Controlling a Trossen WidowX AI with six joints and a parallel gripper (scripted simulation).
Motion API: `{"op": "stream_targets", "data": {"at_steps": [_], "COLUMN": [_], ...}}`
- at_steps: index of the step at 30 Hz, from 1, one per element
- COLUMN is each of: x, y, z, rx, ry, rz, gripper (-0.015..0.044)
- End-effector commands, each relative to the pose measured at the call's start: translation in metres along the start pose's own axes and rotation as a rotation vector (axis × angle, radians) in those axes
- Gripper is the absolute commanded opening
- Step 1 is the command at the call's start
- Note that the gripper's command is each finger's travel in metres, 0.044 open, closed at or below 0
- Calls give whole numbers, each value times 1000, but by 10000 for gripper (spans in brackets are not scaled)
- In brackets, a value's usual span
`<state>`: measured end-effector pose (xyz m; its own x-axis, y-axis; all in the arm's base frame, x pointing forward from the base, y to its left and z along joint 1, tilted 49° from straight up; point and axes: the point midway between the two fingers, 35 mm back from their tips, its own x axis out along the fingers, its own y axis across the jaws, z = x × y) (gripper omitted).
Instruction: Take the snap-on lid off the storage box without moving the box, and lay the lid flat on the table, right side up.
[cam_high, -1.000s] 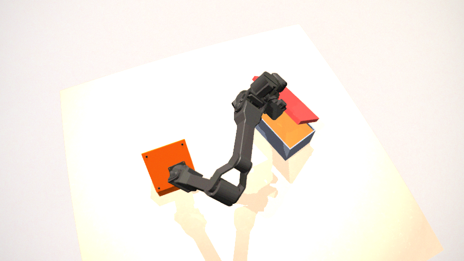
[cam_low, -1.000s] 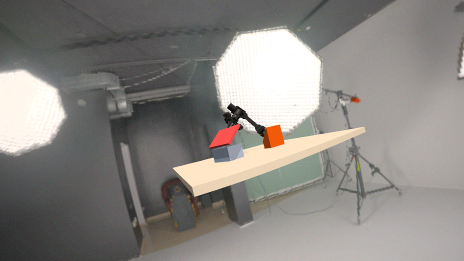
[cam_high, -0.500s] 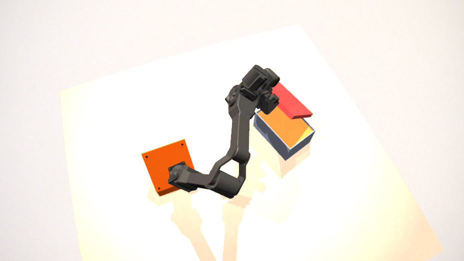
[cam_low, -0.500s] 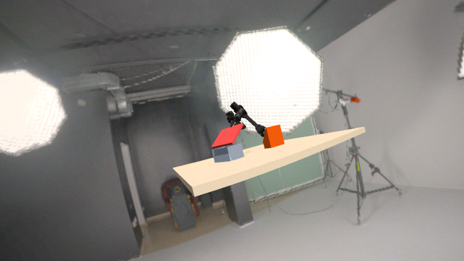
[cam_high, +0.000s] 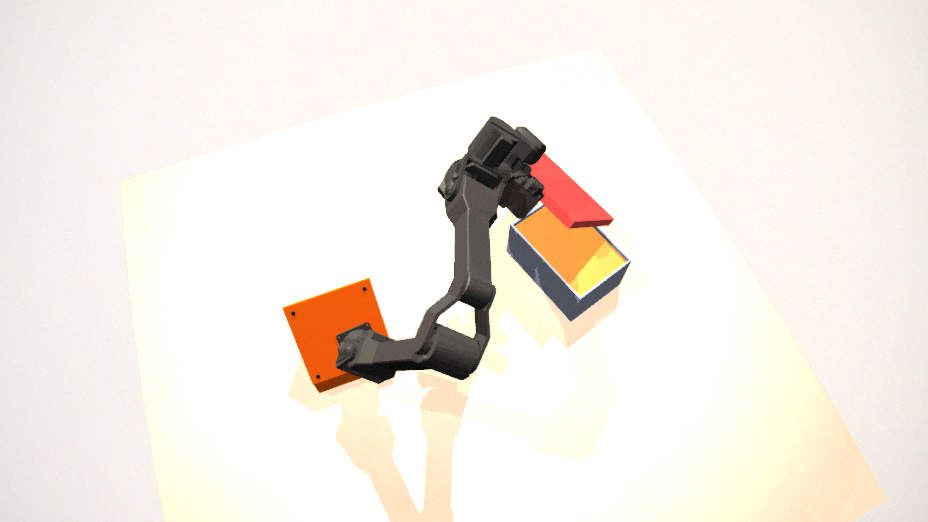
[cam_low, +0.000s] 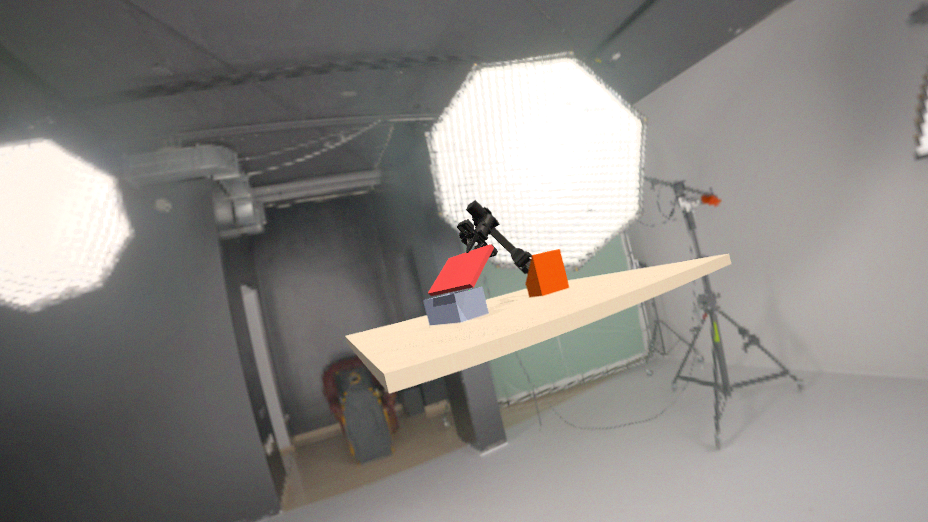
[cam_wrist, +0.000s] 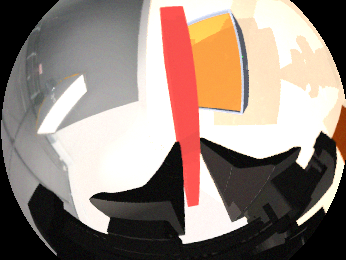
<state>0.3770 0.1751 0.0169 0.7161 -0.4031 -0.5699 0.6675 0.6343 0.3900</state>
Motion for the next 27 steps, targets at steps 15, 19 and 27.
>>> {"op": "stream_targets", "data": {"at_steps": [15, 19, 27], "x": [-5, -6, -8], "y": [0, -1, -2], "z": [-36, -44, -60], "rx": [10, 11, 11], "ry": [-1, 0, 1], "rz": [7, 7, 7], "gripper": [0, 0, 0]}}
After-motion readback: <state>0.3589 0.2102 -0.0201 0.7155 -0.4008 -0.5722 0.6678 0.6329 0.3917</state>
